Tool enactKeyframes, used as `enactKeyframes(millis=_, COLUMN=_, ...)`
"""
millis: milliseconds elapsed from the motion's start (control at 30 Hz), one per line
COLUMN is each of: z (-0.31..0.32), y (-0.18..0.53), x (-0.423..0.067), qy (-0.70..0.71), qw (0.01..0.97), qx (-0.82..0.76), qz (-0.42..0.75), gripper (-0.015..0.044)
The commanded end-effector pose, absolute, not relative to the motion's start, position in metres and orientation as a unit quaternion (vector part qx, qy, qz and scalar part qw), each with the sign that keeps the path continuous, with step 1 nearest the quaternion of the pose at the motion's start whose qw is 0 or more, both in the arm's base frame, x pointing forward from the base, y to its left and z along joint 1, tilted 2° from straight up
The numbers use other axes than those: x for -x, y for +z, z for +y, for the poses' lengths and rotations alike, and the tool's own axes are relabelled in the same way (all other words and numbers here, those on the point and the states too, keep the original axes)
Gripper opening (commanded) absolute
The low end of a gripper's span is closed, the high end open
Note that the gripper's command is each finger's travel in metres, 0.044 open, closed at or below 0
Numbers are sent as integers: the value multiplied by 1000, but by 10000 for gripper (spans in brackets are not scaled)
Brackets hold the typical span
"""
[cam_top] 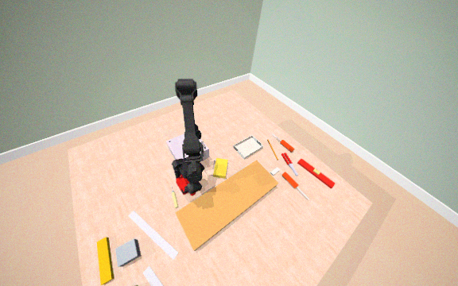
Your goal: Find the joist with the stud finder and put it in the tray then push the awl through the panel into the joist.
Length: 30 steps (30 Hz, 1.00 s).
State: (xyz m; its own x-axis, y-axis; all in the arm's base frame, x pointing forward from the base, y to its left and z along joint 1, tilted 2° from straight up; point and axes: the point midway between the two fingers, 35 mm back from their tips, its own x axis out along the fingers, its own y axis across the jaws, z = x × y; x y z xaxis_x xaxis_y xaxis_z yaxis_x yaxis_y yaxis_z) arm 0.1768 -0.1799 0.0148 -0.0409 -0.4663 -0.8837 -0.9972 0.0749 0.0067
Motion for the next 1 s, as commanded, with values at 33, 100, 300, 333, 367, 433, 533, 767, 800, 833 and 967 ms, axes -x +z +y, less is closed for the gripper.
enactKeyframes(millis=33, z=-180, y=15, x=-177, qy=338, qw=364, qx=589, qz=638, gripper=0)
enactKeyframes(millis=100, z=-179, y=15, x=-177, qy=333, qw=360, qx=591, qz=641, gripper=0)
enactKeyframes(millis=300, z=-179, y=14, x=-177, qy=326, qw=351, qx=595, qz=645, gripper=0)
enactKeyframes(millis=333, z=-178, y=14, x=-177, qy=324, qw=349, qx=596, qz=647, gripper=0)
enactKeyframes(millis=367, z=-178, y=14, x=-177, qy=322, qw=346, qx=597, qz=648, gripper=0)
enactKeyframes(millis=433, z=-178, y=14, x=-177, qy=317, qw=341, qx=599, qz=651, gripper=0)
enactKeyframes(millis=533, z=-177, y=13, x=-177, qy=311, qw=334, qx=602, qz=655, gripper=0)
enactKeyframes(millis=767, z=-176, y=12, x=-177, qy=294, qw=317, qx=611, qz=664, gripper=0)
enactKeyframes(millis=800, z=-176, y=12, x=-177, qy=292, qw=314, qx=612, qz=665, gripper=0)
enactKeyframes(millis=833, z=-176, y=12, x=-177, qy=289, qw=312, qx=613, qz=666, gripper=0)
enactKeyframes(millis=967, z=-175, y=12, x=-177, qy=279, qw=303, qx=618, qz=670, gripper=0)
